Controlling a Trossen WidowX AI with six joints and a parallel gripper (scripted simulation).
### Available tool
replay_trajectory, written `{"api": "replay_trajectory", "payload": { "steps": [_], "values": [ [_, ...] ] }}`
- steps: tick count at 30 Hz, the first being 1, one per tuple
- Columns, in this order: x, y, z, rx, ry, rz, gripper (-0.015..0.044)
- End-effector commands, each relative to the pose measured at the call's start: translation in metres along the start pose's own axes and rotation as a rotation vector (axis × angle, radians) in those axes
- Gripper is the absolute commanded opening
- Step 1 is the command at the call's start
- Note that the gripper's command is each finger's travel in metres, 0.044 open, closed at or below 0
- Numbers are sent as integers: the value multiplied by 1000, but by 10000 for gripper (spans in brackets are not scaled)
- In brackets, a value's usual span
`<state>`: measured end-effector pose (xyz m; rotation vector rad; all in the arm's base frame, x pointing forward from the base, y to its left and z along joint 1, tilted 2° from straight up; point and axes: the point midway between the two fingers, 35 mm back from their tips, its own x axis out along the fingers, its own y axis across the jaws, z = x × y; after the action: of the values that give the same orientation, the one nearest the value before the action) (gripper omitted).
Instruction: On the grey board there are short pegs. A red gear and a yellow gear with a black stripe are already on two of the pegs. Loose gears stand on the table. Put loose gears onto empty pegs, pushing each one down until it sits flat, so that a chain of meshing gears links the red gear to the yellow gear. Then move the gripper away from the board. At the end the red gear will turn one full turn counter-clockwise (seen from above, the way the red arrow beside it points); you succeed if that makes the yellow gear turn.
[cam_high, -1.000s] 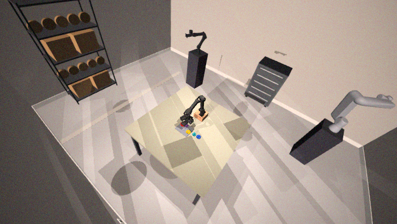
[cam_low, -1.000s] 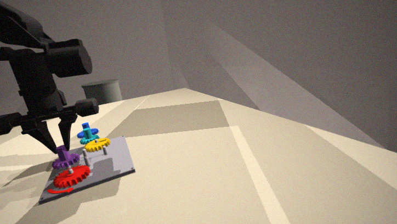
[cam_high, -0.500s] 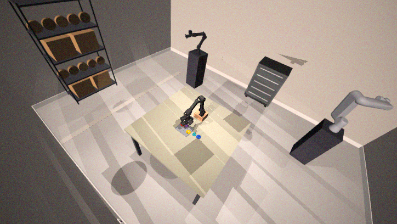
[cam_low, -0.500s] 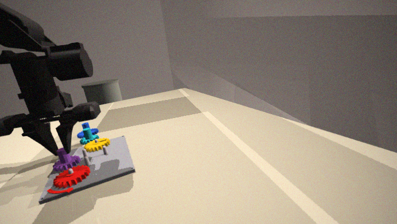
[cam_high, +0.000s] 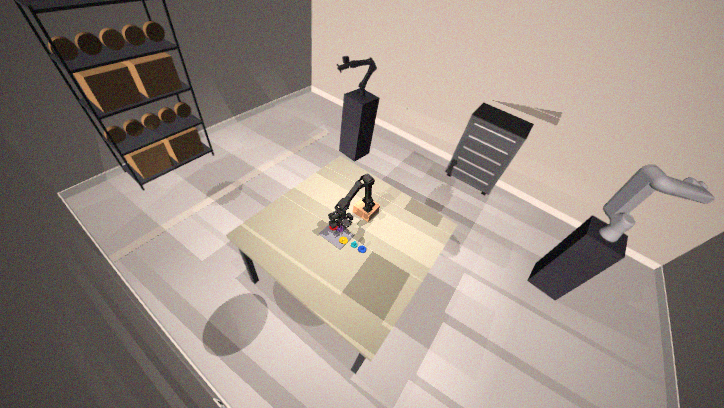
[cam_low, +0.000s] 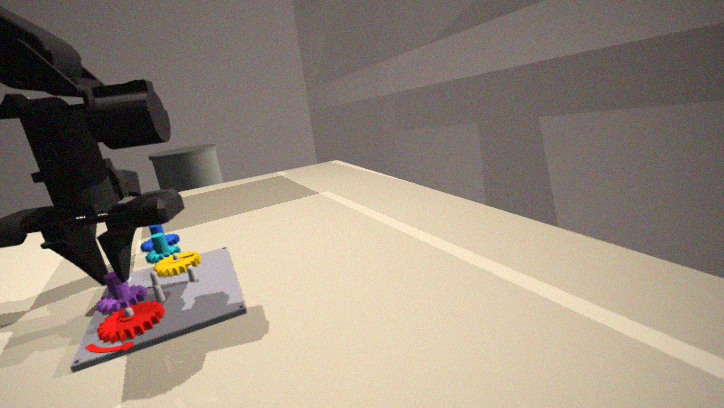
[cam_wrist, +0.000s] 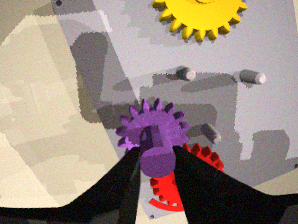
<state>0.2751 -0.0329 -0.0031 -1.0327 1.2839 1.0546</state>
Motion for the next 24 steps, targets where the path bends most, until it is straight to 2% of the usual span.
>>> {"api": "replay_trajectory", "payload": {
  "steps": [1,14,24],
  "values": [
    [1,0,1,-53,1,-1,0],
    [3,0,-1,-326,1,0,0],
    [5,0,1,-286,1,0,0]
  ]
}}
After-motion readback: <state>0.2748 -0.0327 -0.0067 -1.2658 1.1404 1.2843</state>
